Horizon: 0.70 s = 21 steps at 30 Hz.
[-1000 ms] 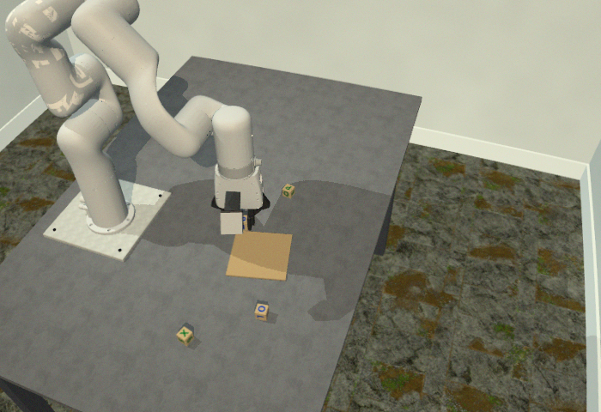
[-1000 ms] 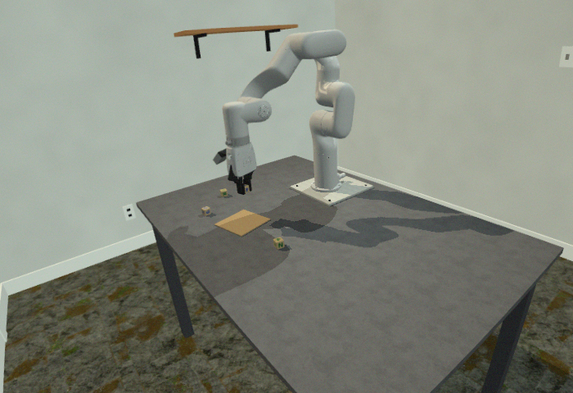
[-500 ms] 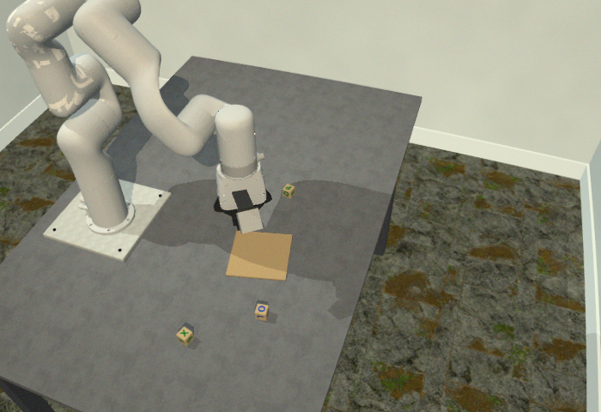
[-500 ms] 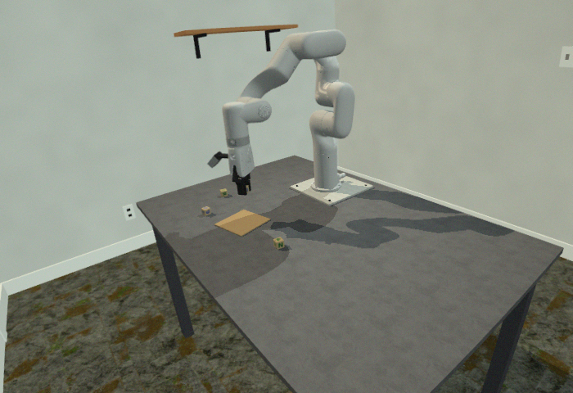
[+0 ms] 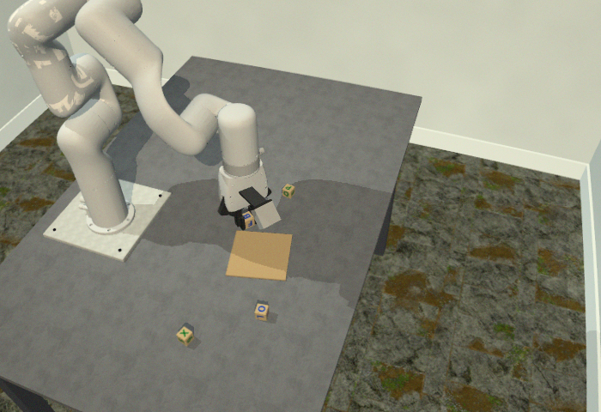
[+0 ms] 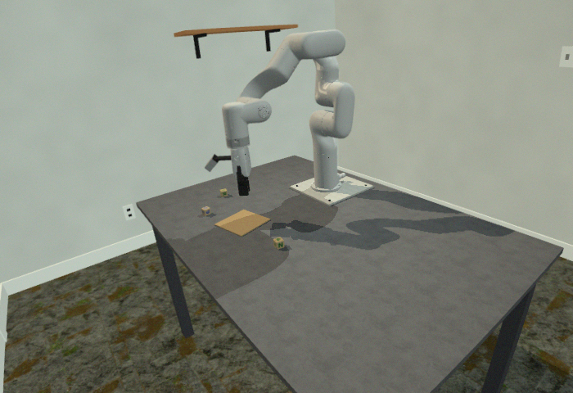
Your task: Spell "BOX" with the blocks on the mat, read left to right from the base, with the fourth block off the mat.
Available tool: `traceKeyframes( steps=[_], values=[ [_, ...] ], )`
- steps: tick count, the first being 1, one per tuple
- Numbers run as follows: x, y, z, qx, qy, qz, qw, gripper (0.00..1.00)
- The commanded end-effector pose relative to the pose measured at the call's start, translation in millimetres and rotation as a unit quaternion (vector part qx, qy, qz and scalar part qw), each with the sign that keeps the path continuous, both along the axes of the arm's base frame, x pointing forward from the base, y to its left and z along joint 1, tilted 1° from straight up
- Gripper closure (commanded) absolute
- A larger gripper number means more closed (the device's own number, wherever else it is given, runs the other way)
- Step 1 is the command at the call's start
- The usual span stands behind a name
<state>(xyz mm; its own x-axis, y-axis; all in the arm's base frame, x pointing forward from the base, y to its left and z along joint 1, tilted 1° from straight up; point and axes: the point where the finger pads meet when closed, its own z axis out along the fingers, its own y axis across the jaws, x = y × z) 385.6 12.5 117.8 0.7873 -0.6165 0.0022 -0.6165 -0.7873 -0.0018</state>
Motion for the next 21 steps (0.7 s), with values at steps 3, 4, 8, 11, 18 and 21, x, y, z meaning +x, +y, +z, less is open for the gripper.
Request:
traceKeyframes(
  steps=[3, 4, 8, 11, 18, 21],
  values=[
    [3.0, 3.1, 1.4, 0.0, -0.002, 0.09, 0.996, 0.79],
    [3.3, 3.4, 1.4, 0.0, -0.002, 0.101, 0.995, 0.79],
    [4.1, 4.9, 1.4, -0.001, -0.002, 0.142, 0.99, 0.79],
    [4.7, 6.0, 1.5, -0.001, -0.002, 0.173, 0.985, 0.79],
    [6.1, 8.3, 1.5, -0.001, -0.002, 0.239, 0.971, 0.79],
    [6.7, 9.5, 1.6, -0.001, -0.002, 0.269, 0.963, 0.79]
  ],
)
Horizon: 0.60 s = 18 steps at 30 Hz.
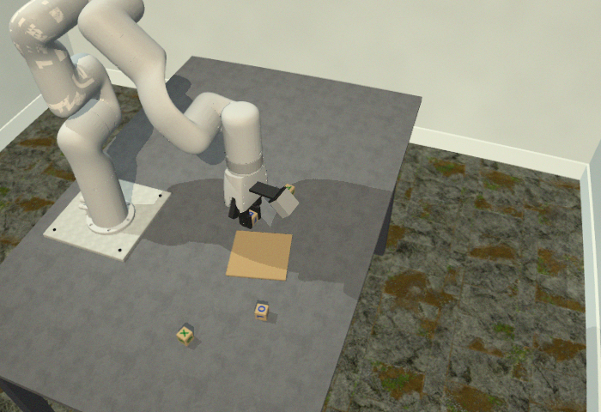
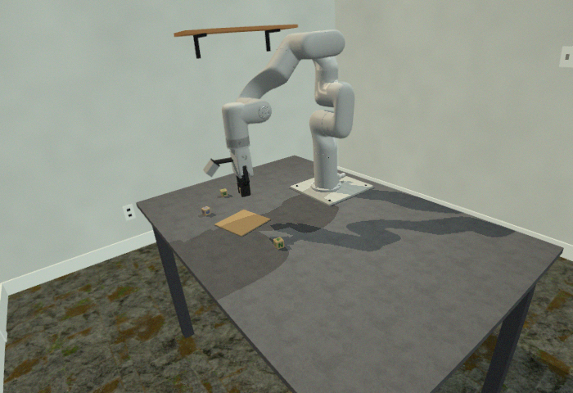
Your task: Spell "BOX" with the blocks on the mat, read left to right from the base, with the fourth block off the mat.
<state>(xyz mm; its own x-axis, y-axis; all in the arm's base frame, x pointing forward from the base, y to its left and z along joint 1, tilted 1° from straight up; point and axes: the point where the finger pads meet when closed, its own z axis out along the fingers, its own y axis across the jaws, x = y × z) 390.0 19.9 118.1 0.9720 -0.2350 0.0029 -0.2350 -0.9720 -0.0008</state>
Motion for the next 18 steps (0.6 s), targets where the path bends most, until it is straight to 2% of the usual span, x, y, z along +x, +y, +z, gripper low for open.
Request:
traceKeyframes(
  steps=[1, 9, 10, 18],
  values=[
    [2.5, 2.4, 1.3, 0.0, -0.002, 0.069, 0.998, 0.79],
    [3.8, 4.6, 1.4, 0.0, -0.002, 0.132, 0.991, 0.79],
    [4.4, 5.7, 1.4, -0.001, -0.002, 0.162, 0.987, 0.79],
    [5.9, 8.6, 1.5, -0.001, -0.002, 0.239, 0.971, 0.79]
  ],
)
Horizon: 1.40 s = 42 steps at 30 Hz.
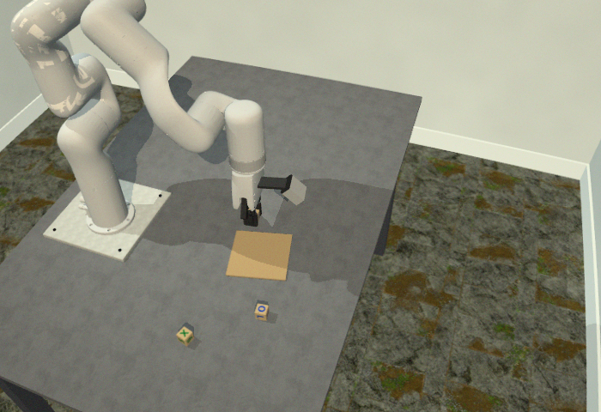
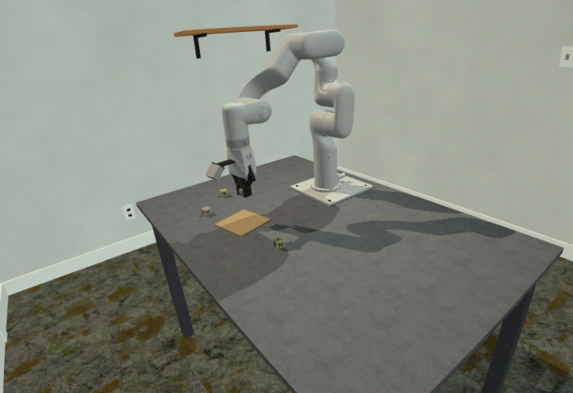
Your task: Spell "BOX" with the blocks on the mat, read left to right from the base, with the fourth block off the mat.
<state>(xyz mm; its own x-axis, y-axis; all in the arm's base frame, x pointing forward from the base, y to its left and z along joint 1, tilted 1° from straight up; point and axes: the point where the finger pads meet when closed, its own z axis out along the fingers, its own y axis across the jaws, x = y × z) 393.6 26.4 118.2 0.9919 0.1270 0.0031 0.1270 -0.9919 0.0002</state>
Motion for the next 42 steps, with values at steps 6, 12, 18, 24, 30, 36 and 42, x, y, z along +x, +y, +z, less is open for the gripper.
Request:
traceKeyframes(
  steps=[6, 12, 18, 24, 30, 36, 42],
  values=[
    [4, 4, 1.4, 0.0, -0.002, 0.121, 0.993, 0.79],
    [5, 6, 1.4, -0.001, -0.002, 0.178, 0.984, 0.79],
    [6, 9, 1.4, -0.001, -0.002, 0.239, 0.971, 0.79],
    [7, 11, 1.5, -0.001, -0.002, 0.289, 0.957, 0.79],
    [8, 13, 1.5, -0.001, -0.002, 0.353, 0.936, 0.79],
    [9, 15, 1.5, -0.002, -0.002, 0.411, 0.912, 0.79],
    [10, 17, 1.5, -0.002, -0.002, 0.448, 0.894, 0.79]
  ],
)
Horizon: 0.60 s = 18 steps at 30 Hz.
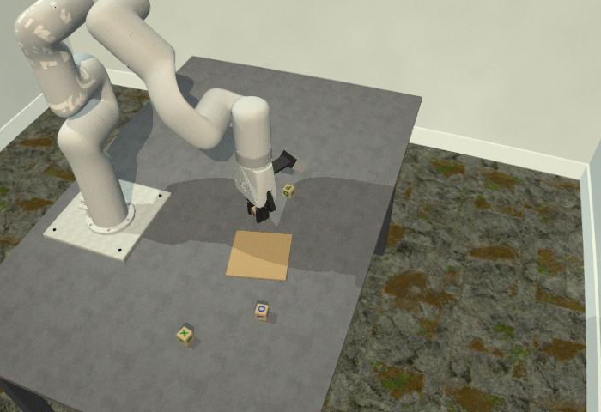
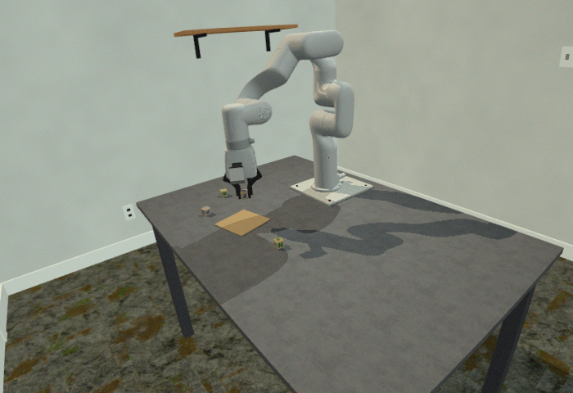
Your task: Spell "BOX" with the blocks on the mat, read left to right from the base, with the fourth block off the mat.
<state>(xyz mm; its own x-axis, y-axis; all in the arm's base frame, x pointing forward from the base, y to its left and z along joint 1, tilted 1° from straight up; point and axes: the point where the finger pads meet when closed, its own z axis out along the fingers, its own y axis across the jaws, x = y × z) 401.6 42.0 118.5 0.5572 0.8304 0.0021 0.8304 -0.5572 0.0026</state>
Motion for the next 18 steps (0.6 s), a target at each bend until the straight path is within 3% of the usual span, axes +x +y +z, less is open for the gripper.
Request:
traceKeyframes(
  steps=[1, 18],
  values=[
    [2.4, 2.6, 1.3, 0.0, -0.002, 0.069, 0.998, 0.79],
    [5.2, 8.6, 1.3, -0.001, -0.002, 0.227, 0.974, 0.79]
  ],
)
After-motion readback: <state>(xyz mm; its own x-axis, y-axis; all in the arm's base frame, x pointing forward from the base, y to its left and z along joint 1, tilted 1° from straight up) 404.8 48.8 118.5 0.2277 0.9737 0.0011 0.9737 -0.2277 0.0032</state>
